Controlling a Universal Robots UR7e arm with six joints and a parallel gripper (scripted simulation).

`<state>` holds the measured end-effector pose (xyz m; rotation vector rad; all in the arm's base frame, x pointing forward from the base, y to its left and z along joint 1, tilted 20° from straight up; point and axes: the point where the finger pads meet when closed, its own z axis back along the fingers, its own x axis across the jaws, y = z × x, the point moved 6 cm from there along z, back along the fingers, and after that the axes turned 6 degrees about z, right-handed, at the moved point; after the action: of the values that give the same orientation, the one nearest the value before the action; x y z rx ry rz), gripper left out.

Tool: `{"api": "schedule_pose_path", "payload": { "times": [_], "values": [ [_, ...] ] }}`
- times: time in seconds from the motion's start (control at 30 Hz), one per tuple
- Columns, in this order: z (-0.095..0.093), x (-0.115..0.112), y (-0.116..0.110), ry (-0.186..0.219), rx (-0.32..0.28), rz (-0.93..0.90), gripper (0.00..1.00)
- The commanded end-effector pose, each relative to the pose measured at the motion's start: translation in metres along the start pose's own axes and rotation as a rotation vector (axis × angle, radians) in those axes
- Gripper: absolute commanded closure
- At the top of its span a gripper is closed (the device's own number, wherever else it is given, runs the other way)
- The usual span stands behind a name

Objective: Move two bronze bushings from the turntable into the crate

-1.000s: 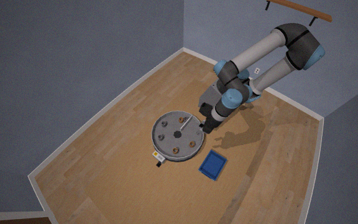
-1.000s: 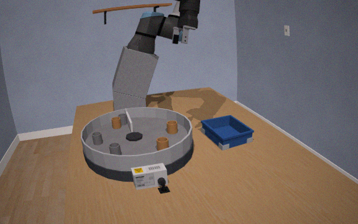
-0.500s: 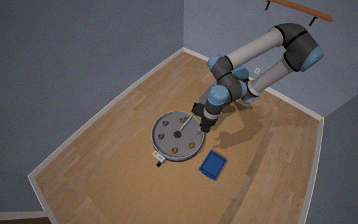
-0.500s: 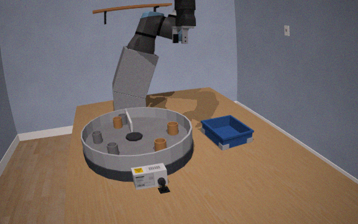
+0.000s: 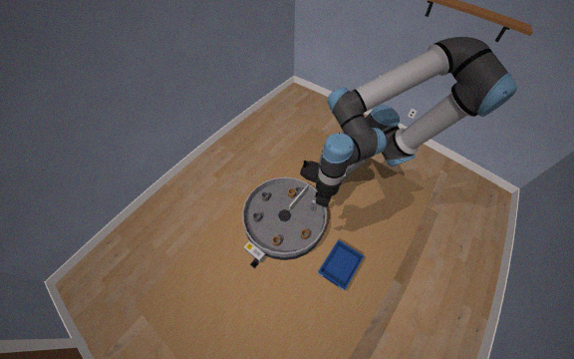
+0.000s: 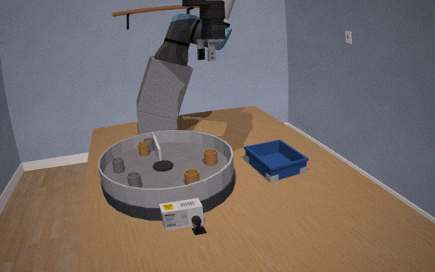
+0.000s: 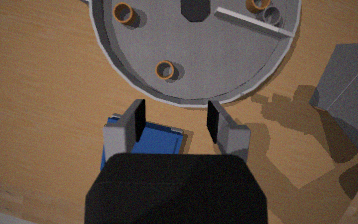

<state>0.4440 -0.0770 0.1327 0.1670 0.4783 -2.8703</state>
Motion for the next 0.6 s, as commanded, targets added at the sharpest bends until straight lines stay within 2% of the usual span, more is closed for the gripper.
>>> {"api": "schedule_pose_path", "payload": {
  "times": [0.0,0.23,0.4,0.57],
  "values": [
    [-0.004,0.005,0.006,0.004,0.002,0.002,0.00],
    [-0.004,0.005,0.006,0.004,0.002,0.002,0.00],
    [-0.031,0.040,0.034,0.002,-0.001,0.001,0.00],
    [-0.031,0.040,0.034,0.002,-0.001,0.001,0.00]
  ]
}}
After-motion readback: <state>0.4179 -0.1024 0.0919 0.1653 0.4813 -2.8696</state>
